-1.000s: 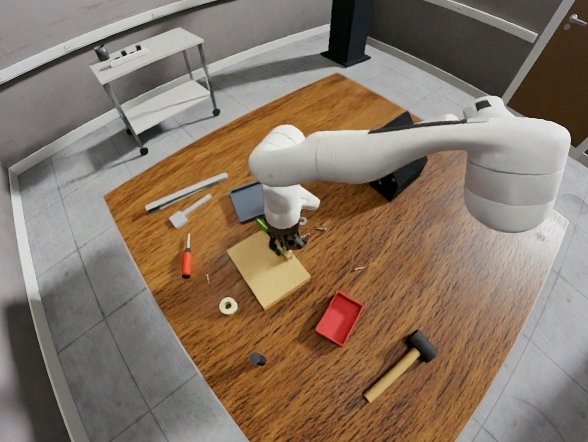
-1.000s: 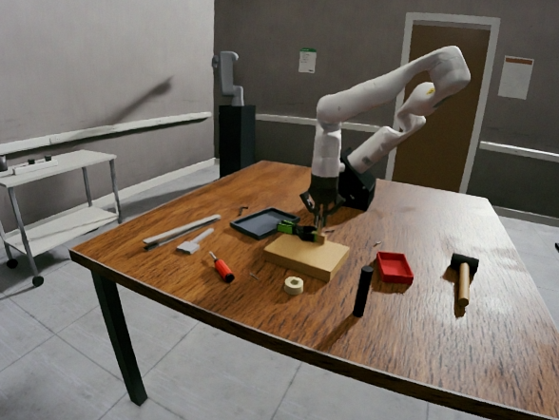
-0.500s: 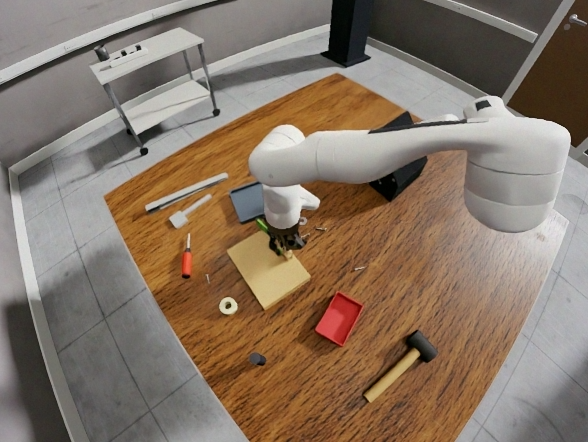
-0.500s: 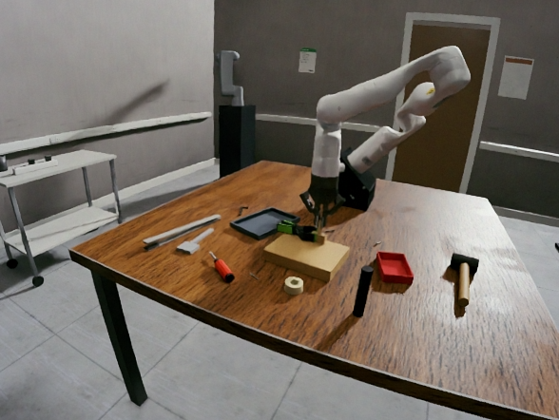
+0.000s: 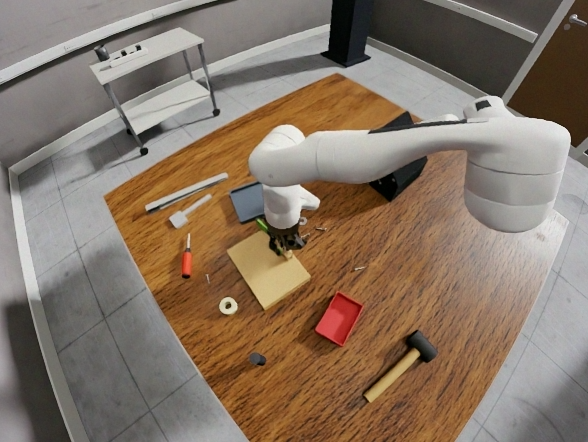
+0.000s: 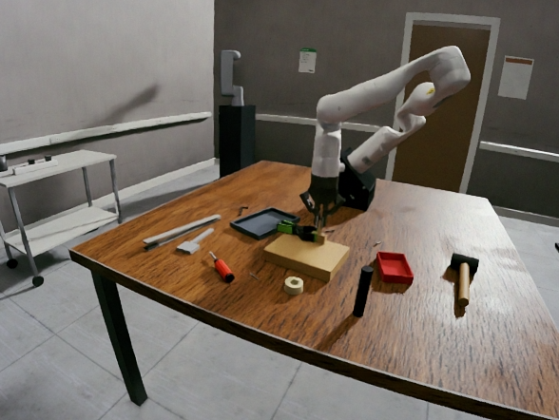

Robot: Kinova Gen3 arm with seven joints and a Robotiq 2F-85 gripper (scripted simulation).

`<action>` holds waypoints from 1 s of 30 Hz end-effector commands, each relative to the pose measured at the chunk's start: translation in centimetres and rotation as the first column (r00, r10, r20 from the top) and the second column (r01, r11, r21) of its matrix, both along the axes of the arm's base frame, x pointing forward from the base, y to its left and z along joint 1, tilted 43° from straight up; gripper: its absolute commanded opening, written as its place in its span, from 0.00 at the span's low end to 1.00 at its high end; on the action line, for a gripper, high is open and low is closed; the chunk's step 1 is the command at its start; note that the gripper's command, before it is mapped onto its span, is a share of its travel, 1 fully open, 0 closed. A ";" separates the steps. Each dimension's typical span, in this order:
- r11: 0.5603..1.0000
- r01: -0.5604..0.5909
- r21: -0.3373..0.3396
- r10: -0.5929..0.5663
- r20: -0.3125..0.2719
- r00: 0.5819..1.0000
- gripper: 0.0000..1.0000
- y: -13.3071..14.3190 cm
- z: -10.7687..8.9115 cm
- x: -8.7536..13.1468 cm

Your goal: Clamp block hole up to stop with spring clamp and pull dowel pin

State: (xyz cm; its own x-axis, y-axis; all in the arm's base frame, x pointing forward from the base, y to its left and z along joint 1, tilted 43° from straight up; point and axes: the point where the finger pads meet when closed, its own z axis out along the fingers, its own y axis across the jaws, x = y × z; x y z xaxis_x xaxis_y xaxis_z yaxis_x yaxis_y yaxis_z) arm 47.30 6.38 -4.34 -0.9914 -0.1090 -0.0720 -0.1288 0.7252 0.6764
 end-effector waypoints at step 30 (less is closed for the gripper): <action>0.992 0.125 -0.011 -0.126 -0.114 0.986 0.10 -0.4 0.4 0.1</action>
State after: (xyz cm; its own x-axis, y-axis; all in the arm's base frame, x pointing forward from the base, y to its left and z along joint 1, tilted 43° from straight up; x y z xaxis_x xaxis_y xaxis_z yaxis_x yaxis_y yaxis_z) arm 47.30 6.14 -4.08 -0.9996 -0.0024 0.0264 0.0162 0.7332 0.6798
